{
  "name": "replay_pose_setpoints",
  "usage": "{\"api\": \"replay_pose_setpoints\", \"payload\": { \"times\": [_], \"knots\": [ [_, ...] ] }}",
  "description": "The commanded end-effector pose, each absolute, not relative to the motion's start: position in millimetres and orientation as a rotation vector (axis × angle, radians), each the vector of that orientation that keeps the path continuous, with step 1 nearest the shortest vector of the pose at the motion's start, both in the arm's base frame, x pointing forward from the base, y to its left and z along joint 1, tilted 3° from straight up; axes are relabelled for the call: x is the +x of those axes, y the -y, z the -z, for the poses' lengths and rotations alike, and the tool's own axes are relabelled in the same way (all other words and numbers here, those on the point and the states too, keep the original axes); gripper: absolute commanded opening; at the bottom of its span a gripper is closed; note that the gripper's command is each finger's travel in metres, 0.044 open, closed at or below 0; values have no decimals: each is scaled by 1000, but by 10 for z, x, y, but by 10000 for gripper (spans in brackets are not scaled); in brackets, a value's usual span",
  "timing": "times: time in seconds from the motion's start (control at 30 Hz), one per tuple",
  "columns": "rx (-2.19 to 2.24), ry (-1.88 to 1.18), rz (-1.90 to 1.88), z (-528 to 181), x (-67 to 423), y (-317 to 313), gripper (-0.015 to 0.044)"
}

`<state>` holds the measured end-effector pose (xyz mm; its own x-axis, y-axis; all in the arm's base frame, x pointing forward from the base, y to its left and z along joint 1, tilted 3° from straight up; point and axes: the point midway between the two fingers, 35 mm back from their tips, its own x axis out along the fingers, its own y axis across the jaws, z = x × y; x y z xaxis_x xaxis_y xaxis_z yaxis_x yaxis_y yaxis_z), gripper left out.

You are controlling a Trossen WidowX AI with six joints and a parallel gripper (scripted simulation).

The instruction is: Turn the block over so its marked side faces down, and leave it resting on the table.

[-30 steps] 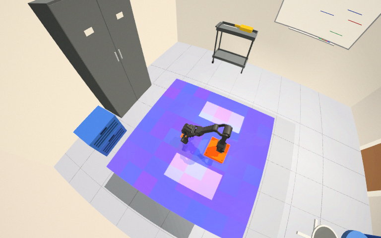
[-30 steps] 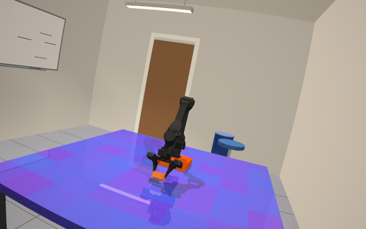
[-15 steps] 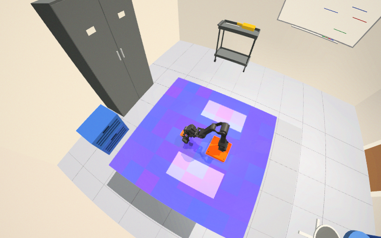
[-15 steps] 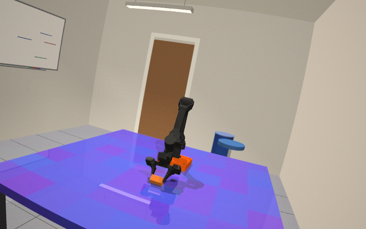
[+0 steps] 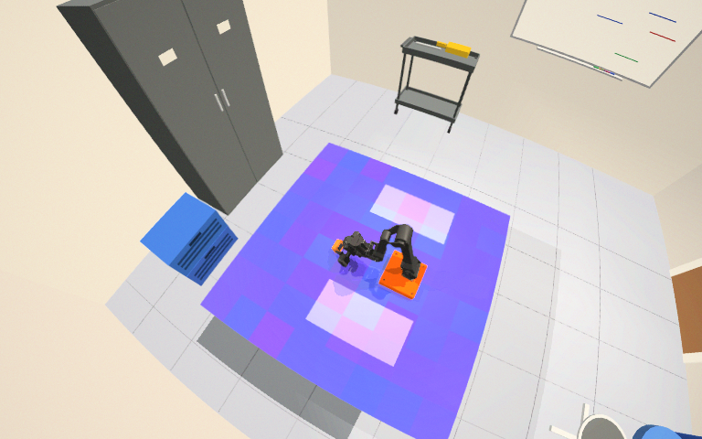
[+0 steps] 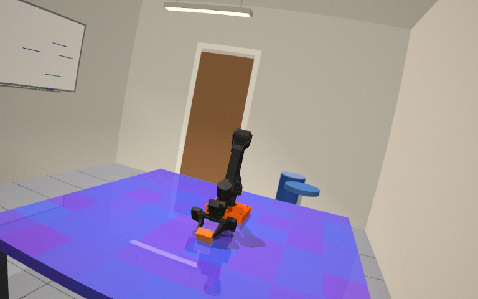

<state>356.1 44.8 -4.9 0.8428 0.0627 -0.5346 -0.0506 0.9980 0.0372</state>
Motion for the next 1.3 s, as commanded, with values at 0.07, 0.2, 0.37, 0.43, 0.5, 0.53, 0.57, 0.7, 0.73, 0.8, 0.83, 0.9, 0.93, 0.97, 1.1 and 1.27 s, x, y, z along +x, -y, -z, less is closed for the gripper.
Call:
{"api": "replay_pose_setpoints", "payload": {
  "times": [0.07,0.2,0.37,0.43,0.5,0.53,0.57,0.7,0.73,0.8,0.83,0.9,0.93,0.97,1.1,1.27],
  "knots": [
    [27,-507,-51,105,3411,-427,0],
    [31,-461,-50,67,3360,-419,0],
    [32,-442,-49,51,3355,-418,0],
    [32,-428,-49,38,3353,-418,0],
    [32,-426,-49,36,3353,-418,0],
    [32,-426,-49,36,3353,-418,0],
    [32,-426,-49,36,3353,-418,0],
    [32,-426,-49,36,3353,-418,0],
    [32,-426,-49,36,3353,-418,0],
    [32,-426,-49,36,3353,-418,0],
    [32,-426,-49,36,3353,-418,0],
    [32,-426,-49,36,3353,-418,53],
    [32,-426,-49,36,3353,-418,79],
    [32,-426,-49,36,3353,-418,105],
    [32,-426,-49,36,3353,-418,210],
    [32,-426,-49,36,3353,-418,341]
  ]
}}
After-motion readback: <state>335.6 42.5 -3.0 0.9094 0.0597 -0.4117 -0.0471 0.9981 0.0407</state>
